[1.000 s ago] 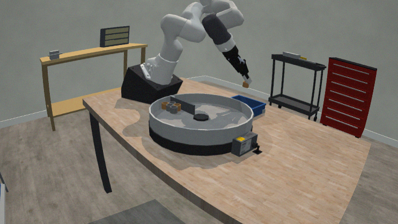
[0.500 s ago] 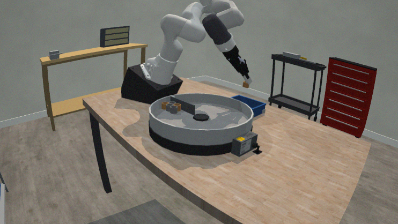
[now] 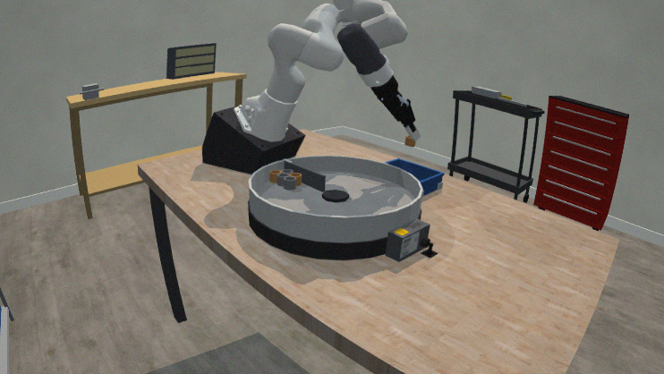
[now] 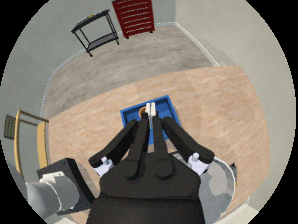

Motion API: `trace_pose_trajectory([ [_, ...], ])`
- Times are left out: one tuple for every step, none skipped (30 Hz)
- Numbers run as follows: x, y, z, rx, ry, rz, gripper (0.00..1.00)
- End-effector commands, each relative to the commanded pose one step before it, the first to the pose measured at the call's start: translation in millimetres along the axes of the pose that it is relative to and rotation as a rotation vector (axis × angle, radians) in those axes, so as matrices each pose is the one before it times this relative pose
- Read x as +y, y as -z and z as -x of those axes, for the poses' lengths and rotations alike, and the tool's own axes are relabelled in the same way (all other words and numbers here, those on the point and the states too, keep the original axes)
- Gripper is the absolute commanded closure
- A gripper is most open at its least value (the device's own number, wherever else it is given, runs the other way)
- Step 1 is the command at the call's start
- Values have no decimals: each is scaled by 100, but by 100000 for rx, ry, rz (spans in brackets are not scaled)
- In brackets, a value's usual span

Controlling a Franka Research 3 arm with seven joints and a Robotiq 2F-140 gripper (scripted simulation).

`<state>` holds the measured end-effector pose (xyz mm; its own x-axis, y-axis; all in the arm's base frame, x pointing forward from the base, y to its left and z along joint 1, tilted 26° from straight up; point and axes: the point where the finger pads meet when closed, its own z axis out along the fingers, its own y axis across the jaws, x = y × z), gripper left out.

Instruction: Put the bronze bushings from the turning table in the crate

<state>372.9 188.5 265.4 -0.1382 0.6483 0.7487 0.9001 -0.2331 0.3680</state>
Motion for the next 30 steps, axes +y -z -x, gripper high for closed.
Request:
trace_pose_trajectory([
  [130, -14, -31, -82, -303, 285, 100],
  [0, 0, 0, 0, 0, 0, 100],
  [0, 0, 0, 0, 0, 0, 100],
  [0, 0, 0, 0, 0, 0, 100],
  [0, 0, 0, 0, 0, 0, 100],
  [0, 0, 0, 0, 0, 0, 100],
  [0, 0, 0, 0, 0, 0, 100],
  [0, 0, 0, 0, 0, 0, 100],
  [0, 0, 0, 0, 0, 0, 100],
  [0, 0, 0, 0, 0, 0, 100],
  [0, 0, 0, 0, 0, 0, 100],
  [0, -5, 4, 0, 0, 0, 100],
  [1, -33, 27, 0, 0, 0, 100],
  [3, -80, 68, 0, 0, 0, 100],
  [4, -141, 118, -1, 0, 0, 100],
  [6, -208, 175, -1, 0, 0, 100],
  [0, 0, 0, 0, 0, 0, 100],
  [0, 0, 0, 0, 0, 0, 100],
  [7, -275, 231, 0, 0, 0, 100],
  [10, -337, 283, 0, 0, 0, 100],
  [11, -391, 328, 0, 0, 0, 100],
  [14, -432, 362, -1, 0, 0, 100],
  [14, -459, 385, -1, 0, 0, 100],
  [14, -471, 395, 0, 0, 0, 100],
  [13, -467, 391, 1, 0, 0, 100],
  [14, -447, 375, -1, 0, 0, 100],
  [13, -414, 347, -1, 0, 0, 100],
  [11, -368, 309, 0, 0, 0, 100],
  [9, -314, 263, 1, 0, 0, 100],
  [8, -253, 212, 0, 0, 0, 100],
])
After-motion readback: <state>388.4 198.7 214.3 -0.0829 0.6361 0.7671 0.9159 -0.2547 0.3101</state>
